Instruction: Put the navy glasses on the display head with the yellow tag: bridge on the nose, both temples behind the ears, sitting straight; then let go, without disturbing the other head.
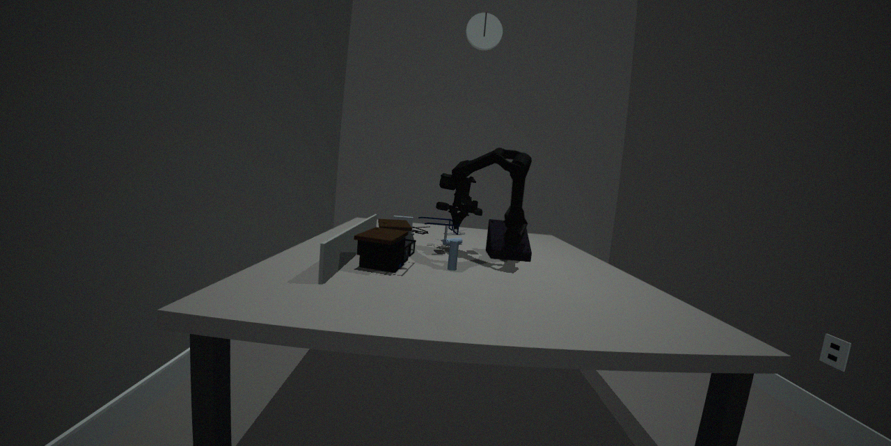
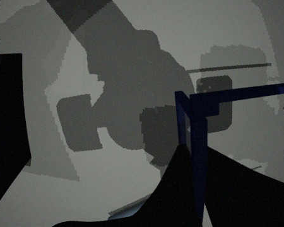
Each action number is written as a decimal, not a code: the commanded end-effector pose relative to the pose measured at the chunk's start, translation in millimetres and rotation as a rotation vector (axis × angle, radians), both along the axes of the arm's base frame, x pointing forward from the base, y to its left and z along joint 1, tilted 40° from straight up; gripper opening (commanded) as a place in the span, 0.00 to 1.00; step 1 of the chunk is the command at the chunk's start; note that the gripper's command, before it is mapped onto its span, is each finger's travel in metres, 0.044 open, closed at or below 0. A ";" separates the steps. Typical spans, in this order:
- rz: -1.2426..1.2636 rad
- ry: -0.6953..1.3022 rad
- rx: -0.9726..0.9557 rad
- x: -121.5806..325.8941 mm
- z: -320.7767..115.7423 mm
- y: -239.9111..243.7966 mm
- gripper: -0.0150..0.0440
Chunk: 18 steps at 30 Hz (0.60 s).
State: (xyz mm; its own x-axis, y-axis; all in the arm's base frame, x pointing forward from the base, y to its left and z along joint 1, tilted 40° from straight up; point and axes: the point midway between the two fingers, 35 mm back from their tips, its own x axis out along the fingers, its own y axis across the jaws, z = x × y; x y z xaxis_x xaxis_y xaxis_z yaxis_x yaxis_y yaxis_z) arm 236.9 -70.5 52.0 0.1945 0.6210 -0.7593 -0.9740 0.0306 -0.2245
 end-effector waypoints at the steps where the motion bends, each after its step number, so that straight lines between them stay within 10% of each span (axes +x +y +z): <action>1: 0.007 0.005 -0.006 1.4 -3.4 4.0 0.25; 18: 0.021 0.021 0.002 3.9 -15.2 19.1 0.25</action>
